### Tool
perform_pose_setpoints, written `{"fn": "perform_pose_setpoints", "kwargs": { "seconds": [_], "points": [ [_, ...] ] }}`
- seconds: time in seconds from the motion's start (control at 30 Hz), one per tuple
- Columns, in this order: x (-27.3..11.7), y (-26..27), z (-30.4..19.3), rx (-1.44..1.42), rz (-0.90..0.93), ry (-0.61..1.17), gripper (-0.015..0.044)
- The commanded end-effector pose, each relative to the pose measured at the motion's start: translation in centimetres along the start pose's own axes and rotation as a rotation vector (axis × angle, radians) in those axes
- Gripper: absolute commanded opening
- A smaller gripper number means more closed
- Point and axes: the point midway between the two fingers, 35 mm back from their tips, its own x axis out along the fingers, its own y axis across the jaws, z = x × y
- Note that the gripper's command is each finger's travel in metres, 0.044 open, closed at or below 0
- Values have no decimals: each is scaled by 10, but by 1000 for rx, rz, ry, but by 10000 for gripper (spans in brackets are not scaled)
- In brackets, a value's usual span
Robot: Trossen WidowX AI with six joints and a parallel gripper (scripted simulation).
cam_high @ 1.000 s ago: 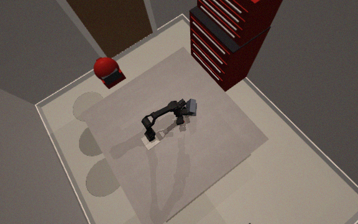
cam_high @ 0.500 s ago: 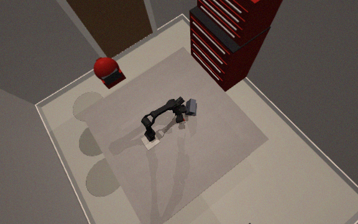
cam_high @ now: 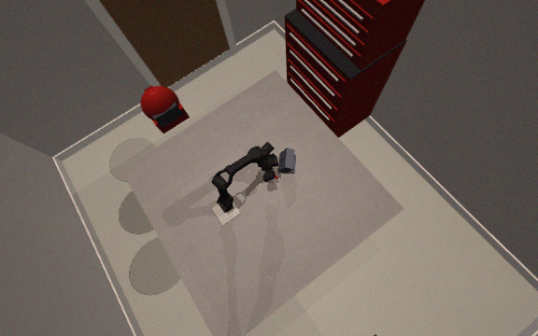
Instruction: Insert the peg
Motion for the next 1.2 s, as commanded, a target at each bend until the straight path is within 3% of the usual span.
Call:
{"fn": "perform_pose_setpoints", "kwargs": {
  "seconds": [0.0, 1.17],
  "points": [
    [0, 4, -1, -6, -11, -19, 0],
    [-17, 42, -6, -53, -60, -214, 0]
  ]
}}
